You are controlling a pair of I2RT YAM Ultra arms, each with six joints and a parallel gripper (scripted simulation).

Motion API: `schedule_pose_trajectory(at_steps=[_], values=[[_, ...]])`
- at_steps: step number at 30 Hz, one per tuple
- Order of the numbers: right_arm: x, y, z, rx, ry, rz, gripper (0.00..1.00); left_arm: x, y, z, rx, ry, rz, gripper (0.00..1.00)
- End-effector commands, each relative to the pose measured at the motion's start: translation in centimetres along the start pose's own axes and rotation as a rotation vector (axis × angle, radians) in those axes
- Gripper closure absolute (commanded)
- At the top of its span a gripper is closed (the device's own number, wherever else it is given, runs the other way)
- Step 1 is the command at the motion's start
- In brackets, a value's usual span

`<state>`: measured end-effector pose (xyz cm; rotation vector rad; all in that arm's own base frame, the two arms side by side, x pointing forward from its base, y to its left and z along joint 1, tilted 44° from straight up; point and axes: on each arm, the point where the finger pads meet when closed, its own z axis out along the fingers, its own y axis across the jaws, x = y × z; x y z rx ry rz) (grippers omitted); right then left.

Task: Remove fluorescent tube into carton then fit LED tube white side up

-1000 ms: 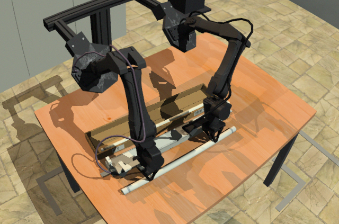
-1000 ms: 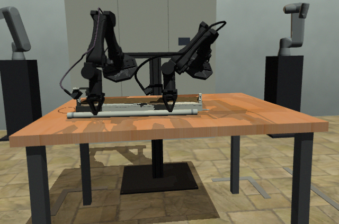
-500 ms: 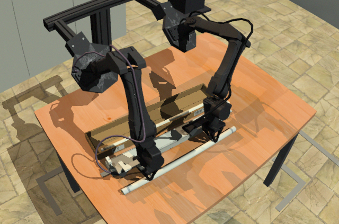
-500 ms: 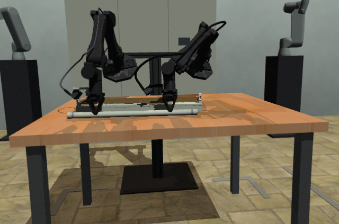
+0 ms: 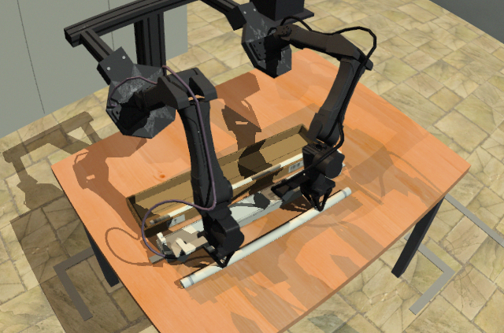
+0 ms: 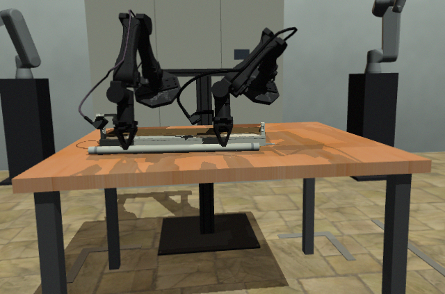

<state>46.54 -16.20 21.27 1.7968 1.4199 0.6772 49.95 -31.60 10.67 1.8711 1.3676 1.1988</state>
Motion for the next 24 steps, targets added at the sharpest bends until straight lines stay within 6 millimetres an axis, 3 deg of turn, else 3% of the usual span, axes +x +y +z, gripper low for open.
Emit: schedule_pose_trajectory(at_steps=[1,2,5,8,9,11,14,18,20,24], values=[[-1.2,0.6,-1.5,-0.016,-0.038,0.001,0.89,-0.7,0.3,-2.1,-0.007,-0.012,0.01,0.89],[-1.2,0.4,-1.5,-0.012,-0.037,0.001,0.89,-0.6,0.1,-2.1,-0.003,-0.01,0.014,0.89],[-1.2,0.2,-1.5,-0.008,-0.037,0.009,0.89,-0.6,2.0,-2.5,-0.035,-0.016,-0.015,0.89],[-1.0,0.6,-1.7,-0.015,-0.034,0.006,0.89,-0.6,1.5,-2.4,-0.025,-0.01,-0.007,0.89],[-1.2,-0.3,-1.7,0.002,-0.036,0.009,0.89,-0.7,1.3,-2.6,-0.022,-0.012,-0.001,0.89],[-1.3,1.4,-2.2,-0.031,-0.039,0.004,0.89,-0.6,0.5,-2.7,-0.009,-0.009,0.011,0.89],[-1.3,1.3,-2.3,-0.031,-0.039,0.003,0.89,-0.6,2.2,-3.1,-0.037,-0.013,-0.015,0.89],[-1.2,0.7,-2.5,-0.015,-0.037,0.001,0.89,-0.7,0.4,-3.1,-0.006,-0.007,0.015,0.89],[-1.2,0.2,-2.5,-0.005,-0.036,0.005,0.89,-0.6,1.8,-3.5,-0.028,-0.009,-0.007,0.89],[-1.2,0.2,-2.6,-0.006,-0.036,0.006,0.89,-0.7,1.4,-3.5,-0.023,-0.012,0.001,0.89]])
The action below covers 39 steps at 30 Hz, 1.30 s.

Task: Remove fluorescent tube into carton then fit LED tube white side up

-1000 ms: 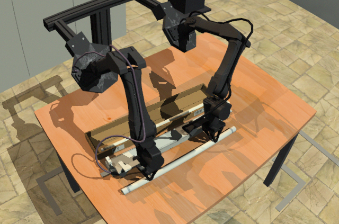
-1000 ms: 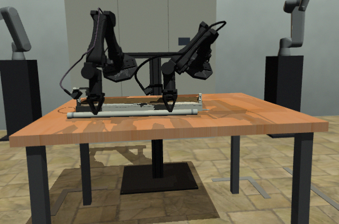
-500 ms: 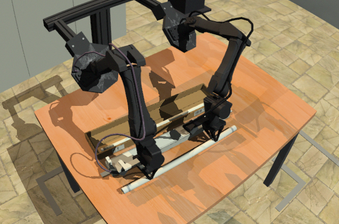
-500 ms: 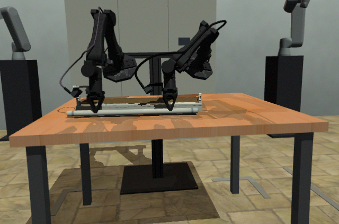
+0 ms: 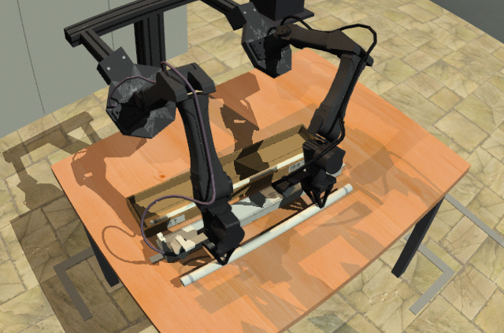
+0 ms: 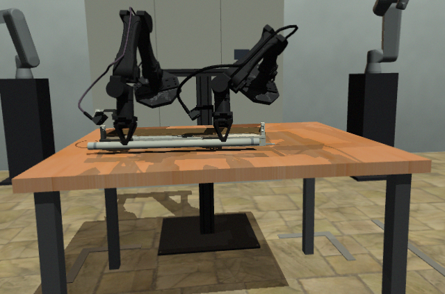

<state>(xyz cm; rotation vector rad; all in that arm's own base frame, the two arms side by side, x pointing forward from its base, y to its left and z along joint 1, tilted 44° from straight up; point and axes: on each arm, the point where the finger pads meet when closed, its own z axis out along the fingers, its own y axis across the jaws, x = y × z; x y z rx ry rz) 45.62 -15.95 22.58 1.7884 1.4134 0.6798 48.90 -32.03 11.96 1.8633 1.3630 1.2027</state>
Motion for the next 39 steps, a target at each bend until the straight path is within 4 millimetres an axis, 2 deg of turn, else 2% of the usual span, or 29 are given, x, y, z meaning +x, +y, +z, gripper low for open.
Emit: schedule_pose_trajectory(at_steps=[1,2,4,5,9,10,11,13,14,15,18,19,22,23,25,27,30,32,35,39], values=[[-1.0,0.1,-1.5,-0.002,-0.03,0.003,0.89,-0.5,0.8,-2.2,-0.012,-0.009,0.002,0.89],[-1.1,-0.8,-1.3,0.018,-0.031,0.004,0.89,-0.7,-0.1,-2.2,0.002,-0.009,0.019,0.89],[-1.3,1.0,-2.0,-0.021,-0.035,0.002,0.89,-0.6,1.3,-2.6,-0.021,-0.012,-0.005,0.89],[-1.2,1.2,-2.1,-0.029,-0.035,0.0,0.89,-0.5,1.2,-2.7,-0.019,-0.012,-0.003,0.89],[-1.2,1.1,-2.2,-0.026,-0.034,0.002,0.89,-0.6,0.2,-2.6,-0.004,-0.011,0.014,0.89],[-1.2,1.1,-2.2,-0.026,-0.034,0.004,0.89,-0.7,1.3,-2.8,-0.022,-0.014,-0.003,0.89],[-1.2,0.7,-2.0,-0.023,-0.035,0.01,0.89,-0.7,1.5,-2.8,-0.027,-0.016,-0.007,0.89],[-1.2,0.4,-1.8,-0.029,-0.035,0.012,0.89,-0.7,0.9,-2.8,-0.018,-0.016,0.013,0.89],[-1.2,1.1,-2.0,-0.037,-0.036,0.012,0.89,-0.7,0.7,-2.7,-0.019,-0.017,0.015,0.89],[-1.2,0.9,-1.7,-0.017,-0.034,0.01,0.89,-0.7,1.4,-2.9,-0.025,-0.017,0.001,0.89],[-0.9,0.8,-1.2,-0.026,-0.028,0.006,0.89,-0.7,1.7,-2.4,-0.039,-0.015,-0.007,0.89],[-1.3,0.7,-1.0,-0.026,-0.035,0.013,0.89,-0.7,2.5,-3.0,-0.057,-0.022,-0.015,0.89],[-1.2,-0.8,-0.2,0.009,-0.031,0.017,0.89,-0.8,1.3,-2.6,-0.039,-0.019,0.003,0.89],[-1.2,-0.3,-0.3,0.002,-0.032,0.017,0.89,-0.9,0.6,-2.4,-0.028,-0.018,0.014,0.89],[-1.0,0.3,-1.1,-0.019,-0.031,0.012,0.89,-1.0,1.7,-2.4,-0.044,-0.02,-0.003,0.89],[-1.0,0.9,-1.1,-0.012,-0.029,0.008,0.89,-1.1,1.4,-2.2,-0.041,-0.019,-0.002,0.89],[-0.6,-0.5,-0.8,0.001,-0.023,0.009,0.89,-1.0,1.1,-2.3,-0.026,-0.017,0.0,0.89],[-0.7,0.7,-0.9,-0.007,-0.024,0.006,0.89,-1.0,1.2,-2.3,-0.026,-0.017,0.0,0.89],[-0.5,0.8,-1.3,-0.01,-0.02,0.0,0.89,-0.8,0.9,-2.0,-0.023,-0.013,0.002,0.89],[-0.4,0.4,-0.6,0.006,-0.017,-0.002,0.89,-1.0,1.3,-2.2,-0.028,-0.017,-0.002,0.89]])
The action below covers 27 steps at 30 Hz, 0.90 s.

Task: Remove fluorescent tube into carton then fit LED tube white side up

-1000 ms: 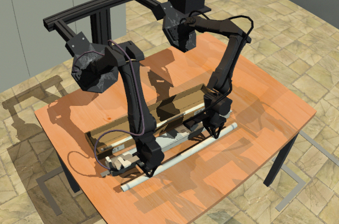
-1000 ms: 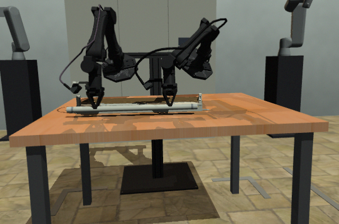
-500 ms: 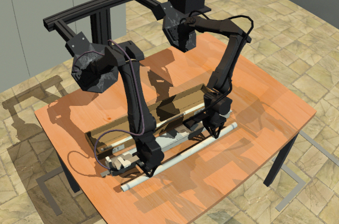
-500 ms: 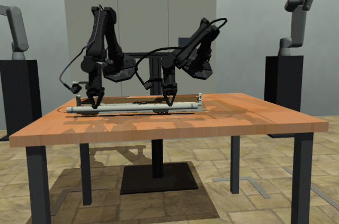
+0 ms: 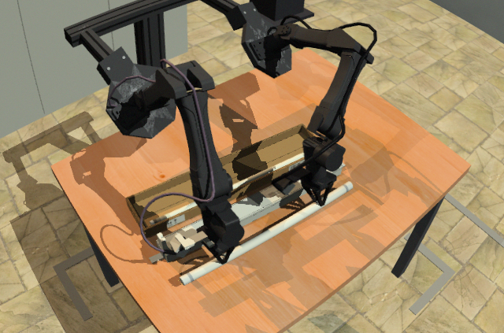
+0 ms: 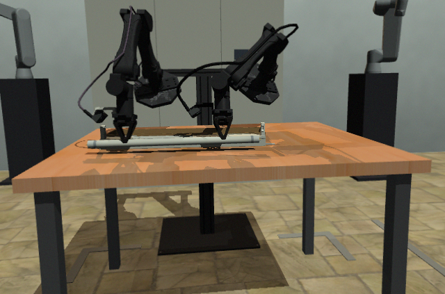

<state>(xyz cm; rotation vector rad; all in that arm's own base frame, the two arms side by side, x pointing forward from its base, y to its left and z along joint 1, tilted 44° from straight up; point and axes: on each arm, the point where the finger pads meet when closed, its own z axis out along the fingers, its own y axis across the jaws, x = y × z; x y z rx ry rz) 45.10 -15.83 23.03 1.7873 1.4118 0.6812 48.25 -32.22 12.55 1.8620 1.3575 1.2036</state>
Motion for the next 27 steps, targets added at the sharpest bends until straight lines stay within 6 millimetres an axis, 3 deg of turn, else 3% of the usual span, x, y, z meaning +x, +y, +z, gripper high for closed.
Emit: schedule_pose_trajectory(at_steps=[1,6,24,27], values=[[-0.3,0.5,0.0,0.004,-0.016,-0.004,0.89,-1.0,1.1,-1.4,-0.024,-0.016,-0.004,0.89],[-0.1,1.1,-0.6,-0.015,-0.014,-0.011,0.89,-1.0,1.1,-1.4,-0.025,-0.016,-0.004,0.89],[-0.1,0.3,0.3,0.016,-0.011,-0.011,0.89,-1.3,1.0,-1.0,-0.018,-0.015,-0.005,0.89],[0.0,1.4,-1.0,-0.017,-0.012,-0.015,0.89,-1.0,1.6,-1.6,-0.025,-0.022,-0.016,0.89]])
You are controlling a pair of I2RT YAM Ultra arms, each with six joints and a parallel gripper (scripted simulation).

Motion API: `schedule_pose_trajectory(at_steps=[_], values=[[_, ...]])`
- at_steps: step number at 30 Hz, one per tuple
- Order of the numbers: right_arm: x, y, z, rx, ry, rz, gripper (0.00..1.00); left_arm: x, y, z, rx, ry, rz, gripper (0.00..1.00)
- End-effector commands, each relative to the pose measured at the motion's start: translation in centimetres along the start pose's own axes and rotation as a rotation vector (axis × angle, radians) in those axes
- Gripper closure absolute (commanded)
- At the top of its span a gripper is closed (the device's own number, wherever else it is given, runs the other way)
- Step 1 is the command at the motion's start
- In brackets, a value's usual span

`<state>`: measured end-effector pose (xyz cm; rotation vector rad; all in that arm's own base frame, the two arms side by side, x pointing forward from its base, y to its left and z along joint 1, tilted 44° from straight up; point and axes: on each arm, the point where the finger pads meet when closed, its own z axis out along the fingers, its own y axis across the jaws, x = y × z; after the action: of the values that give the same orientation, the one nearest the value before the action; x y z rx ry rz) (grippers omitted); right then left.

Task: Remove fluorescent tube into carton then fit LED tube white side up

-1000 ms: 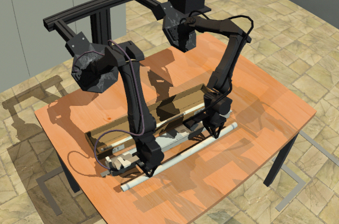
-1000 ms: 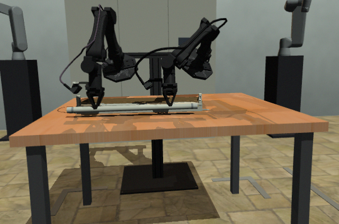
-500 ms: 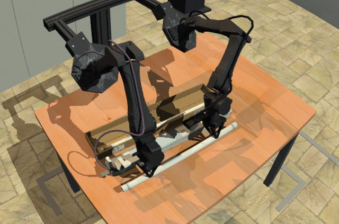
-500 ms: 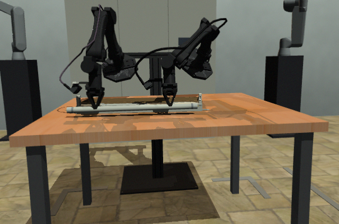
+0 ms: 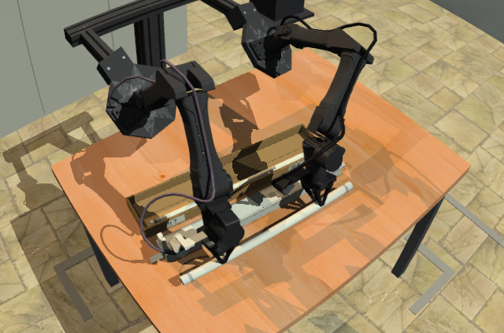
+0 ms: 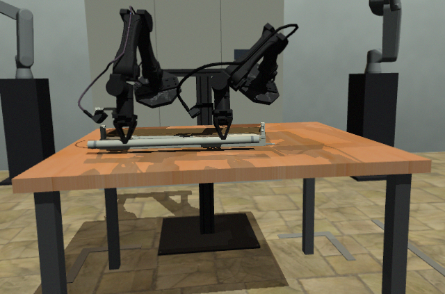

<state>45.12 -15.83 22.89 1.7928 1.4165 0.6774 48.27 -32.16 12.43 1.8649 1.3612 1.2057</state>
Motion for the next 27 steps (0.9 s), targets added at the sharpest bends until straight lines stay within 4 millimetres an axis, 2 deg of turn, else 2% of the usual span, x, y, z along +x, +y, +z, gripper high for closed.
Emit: schedule_pose_trajectory(at_steps=[1,2,4,6,7,8,9,10,12,13,16,19,20,21,23,26,27], values=[[0.0,1.5,-1.1,-0.025,-0.012,-0.015,0.89,-1.0,1.7,-1.7,-0.029,-0.024,-0.017,0.89],[0.0,1.5,-1.1,-0.025,-0.012,-0.015,0.89,-1.0,1.7,-1.7,-0.029,-0.024,-0.017,0.89],[0.4,0.4,0.2,0.021,-0.004,-0.017,0.89,-1.5,1.1,-1.2,-0.007,-0.034,-0.007,0.89],[-0.3,1.0,-0.9,-0.003,-0.016,-0.009,0.89,-1.4,1.2,-1.4,-0.007,-0.035,-0.008,0.89],[-0.2,1.0,-1.0,-0.001,-0.015,-0.009,0.89,-1.6,0.6,-1.1,0.005,-0.034,0.001,0.89],[0.0,0.5,-0.2,0.021,-0.011,-0.01,0.89,-1.8,0.2,-0.8,0.015,-0.034,0.008,0.89],[0.1,0.0,0.2,0.039,-0.008,-0.011,0.89,-1.7,0.5,-1.0,0.014,-0.035,0.003,0.89],[0.0,1.3,-1.0,-0.009,-0.013,-0.01,0.89,-1.1,1.9,-1.8,-0.016,-0.036,-0.019,0.89],[0.0,2.0,-1.7,-0.029,-0.014,-0.01,0.89,-0.7,3.0,-2.3,-0.033,-0.039,-0.036,0.89],[0.1,1.6,-1.4,-0.017,-0.012,-0.01,0.89,-1.1,2.1,-1.9,-0.017,-0.039,-0.022,0.89],[0.0,0.3,-0.1,0.028,-0.011,-0.006,0.89,-1.5,1.0,-1.2,0.006,-0.037,-0.005,0.89],[0.0,0.6,0.0,0.022,-0.01,-0.007,0.89,-1.6,1.1,-1.2,0.002,-0.036,-0.007,0.89],[-0.2,0.7,-0.7,0.02,-0.016,-0.004,0.89,-1.3,0.9,-1.1,0.015,-0.032,-0.006,0.89],[0.3,0.3,0.0,0.04,-0.006,-0.012,0.89,-1.8,0.3,-0.9,0.026,-0.035,0.006,0.89],[0.1,0.2,-0.1,0.047,-0.01,-0.01,0.89,-1.6,0.5,-1.1,0.03,-0.036,0.001,0.89],[0.4,1.4,-1.2,0.01,-0.007,-0.01,0.89,-1.0,2.1,-1.8,0.004,-0.039,-0.021,0.89],[-0.2,1.2,-1.0,0.017,-0.016,-0.005,0.89,-1.0,2.2,-1.8,0.002,-0.042,-0.024,0.89]])
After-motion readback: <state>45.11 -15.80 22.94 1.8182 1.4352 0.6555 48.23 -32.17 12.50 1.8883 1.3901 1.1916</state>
